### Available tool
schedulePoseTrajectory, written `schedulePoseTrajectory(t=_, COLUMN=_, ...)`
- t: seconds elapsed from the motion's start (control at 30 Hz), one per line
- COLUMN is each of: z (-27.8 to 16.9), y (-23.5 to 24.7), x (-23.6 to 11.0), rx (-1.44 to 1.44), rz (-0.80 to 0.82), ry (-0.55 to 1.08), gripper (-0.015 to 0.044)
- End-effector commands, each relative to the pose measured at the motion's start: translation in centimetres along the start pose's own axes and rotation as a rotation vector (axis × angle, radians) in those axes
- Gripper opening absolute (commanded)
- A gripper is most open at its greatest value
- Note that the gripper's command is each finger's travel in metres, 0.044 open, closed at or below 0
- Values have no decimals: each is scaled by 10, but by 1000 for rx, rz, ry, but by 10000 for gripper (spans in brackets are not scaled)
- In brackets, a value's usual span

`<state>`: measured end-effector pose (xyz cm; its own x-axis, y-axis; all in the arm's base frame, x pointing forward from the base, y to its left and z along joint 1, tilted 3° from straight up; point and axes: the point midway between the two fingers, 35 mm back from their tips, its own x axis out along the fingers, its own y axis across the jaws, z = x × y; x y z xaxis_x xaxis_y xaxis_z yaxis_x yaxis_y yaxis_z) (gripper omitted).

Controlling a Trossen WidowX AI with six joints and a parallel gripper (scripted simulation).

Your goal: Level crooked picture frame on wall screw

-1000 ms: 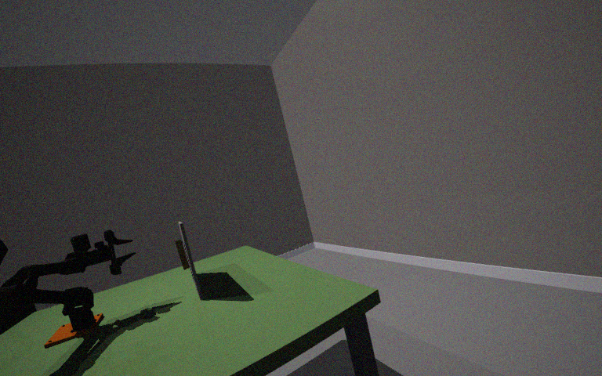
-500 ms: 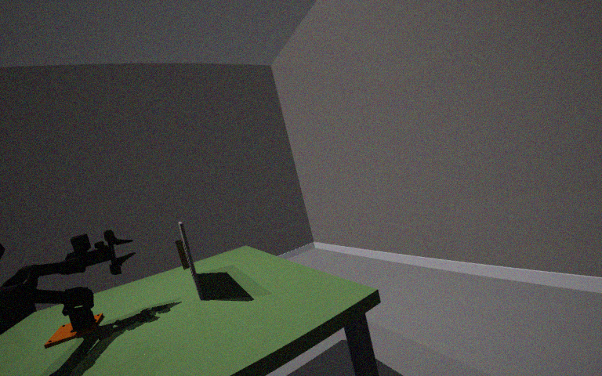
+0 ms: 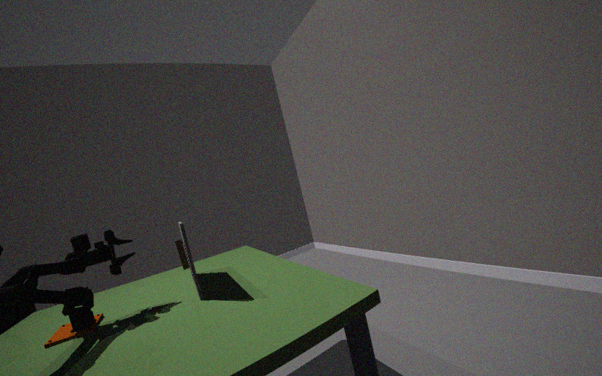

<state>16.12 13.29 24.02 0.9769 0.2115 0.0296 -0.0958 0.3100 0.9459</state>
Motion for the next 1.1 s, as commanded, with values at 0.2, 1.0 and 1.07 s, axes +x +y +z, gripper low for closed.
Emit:
schedulePoseTrajectory(t=0.2, z=1, y=0, x=0, rx=-2, rz=-2, ry=-4, gripper=260)
schedulePoseTrajectory(t=1.0, z=-8, y=-35, x=63, rx=160, rz=5, ry=-6, gripper=260)
schedulePoseTrajectory(t=1.07, z=-8, y=-35, x=63, rx=160, rz=5, ry=-6, gripper=260)
